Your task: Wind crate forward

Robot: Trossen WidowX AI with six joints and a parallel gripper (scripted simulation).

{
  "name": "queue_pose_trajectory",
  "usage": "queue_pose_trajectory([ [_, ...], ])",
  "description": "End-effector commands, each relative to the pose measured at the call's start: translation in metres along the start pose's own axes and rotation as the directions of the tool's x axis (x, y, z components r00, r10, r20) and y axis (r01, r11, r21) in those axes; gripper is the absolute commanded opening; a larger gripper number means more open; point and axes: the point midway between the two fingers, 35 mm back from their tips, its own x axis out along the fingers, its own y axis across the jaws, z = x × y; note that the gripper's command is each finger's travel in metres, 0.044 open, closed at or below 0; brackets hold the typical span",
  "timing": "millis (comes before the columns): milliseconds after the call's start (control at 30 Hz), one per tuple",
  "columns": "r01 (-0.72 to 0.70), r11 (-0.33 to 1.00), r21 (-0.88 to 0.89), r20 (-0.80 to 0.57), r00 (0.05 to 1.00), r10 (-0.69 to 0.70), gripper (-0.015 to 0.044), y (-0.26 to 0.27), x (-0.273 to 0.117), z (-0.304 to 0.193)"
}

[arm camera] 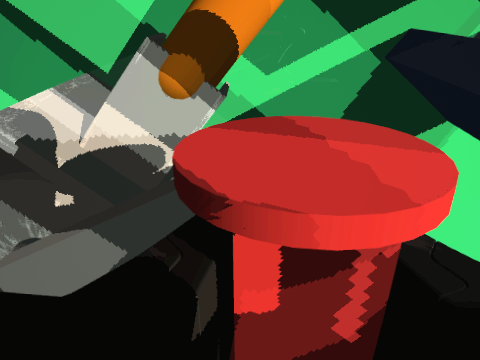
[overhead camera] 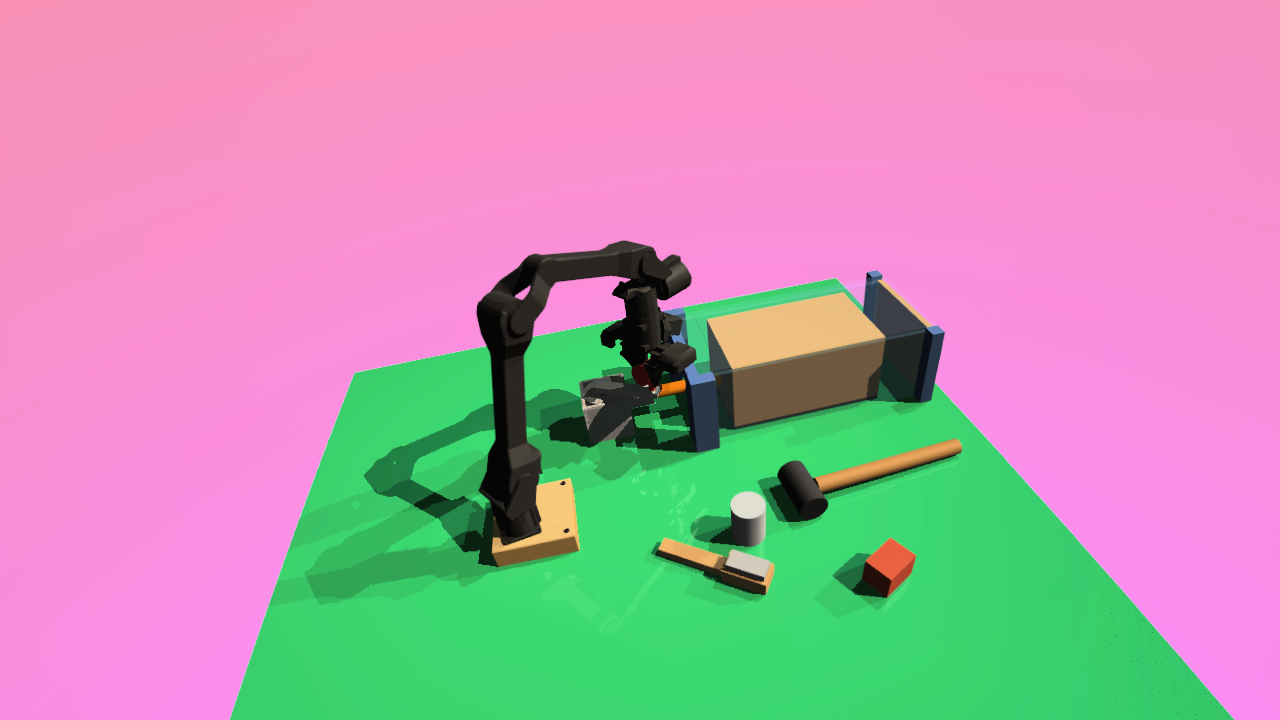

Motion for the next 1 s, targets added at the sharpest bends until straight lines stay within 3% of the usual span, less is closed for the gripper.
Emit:
queue_pose_trajectory([
  [0,-0.015,1.0,-0.012,0.027,1.0,0.015,0.0,0.011,0.0,0.015],
  [967,-0.018,1.0,-0.012,0.03,0.999,0.019,0.0,0.047,-0.002,0.043],
])
